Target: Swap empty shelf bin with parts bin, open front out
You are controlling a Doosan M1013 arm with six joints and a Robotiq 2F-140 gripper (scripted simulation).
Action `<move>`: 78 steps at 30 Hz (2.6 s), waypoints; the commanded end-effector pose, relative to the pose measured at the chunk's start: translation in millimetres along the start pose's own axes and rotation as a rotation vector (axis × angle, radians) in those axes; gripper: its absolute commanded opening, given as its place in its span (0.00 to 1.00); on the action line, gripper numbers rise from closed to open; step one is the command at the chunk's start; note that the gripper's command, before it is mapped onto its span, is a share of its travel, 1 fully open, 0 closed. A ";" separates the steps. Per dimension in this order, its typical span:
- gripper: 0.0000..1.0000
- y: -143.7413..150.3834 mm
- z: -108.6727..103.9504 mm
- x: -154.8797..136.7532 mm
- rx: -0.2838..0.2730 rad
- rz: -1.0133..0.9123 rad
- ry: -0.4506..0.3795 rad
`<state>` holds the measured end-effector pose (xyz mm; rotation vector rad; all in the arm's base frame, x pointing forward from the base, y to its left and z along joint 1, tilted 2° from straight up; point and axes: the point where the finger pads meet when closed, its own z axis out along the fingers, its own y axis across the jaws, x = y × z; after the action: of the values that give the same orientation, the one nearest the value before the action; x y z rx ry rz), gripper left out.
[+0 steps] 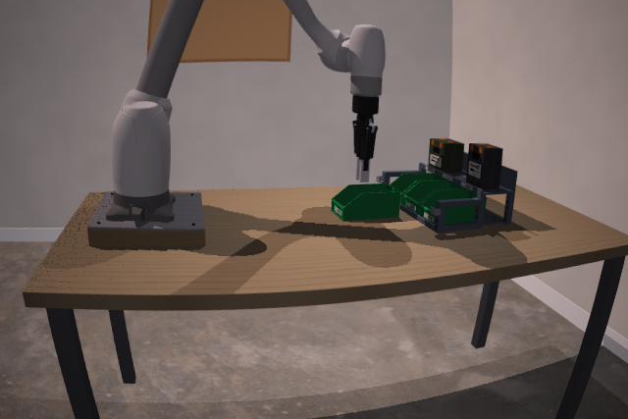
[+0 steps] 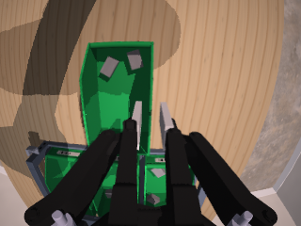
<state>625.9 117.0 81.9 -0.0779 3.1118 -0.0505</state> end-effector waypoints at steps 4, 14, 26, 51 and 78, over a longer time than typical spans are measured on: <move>0.24 0.0 -7.8 0.0 0.000 0.000 0.000; 0.24 0.0 -24.7 0.0 0.000 0.000 0.000; 0.24 0.0 -41.2 0.0 0.000 0.000 0.000; 0.24 0.0 -58.4 0.0 0.000 0.000 0.000; 0.10 0.0 -58.7 0.0 0.000 0.000 0.000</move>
<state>624.2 118.8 140.5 -0.0779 3.1118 -0.0505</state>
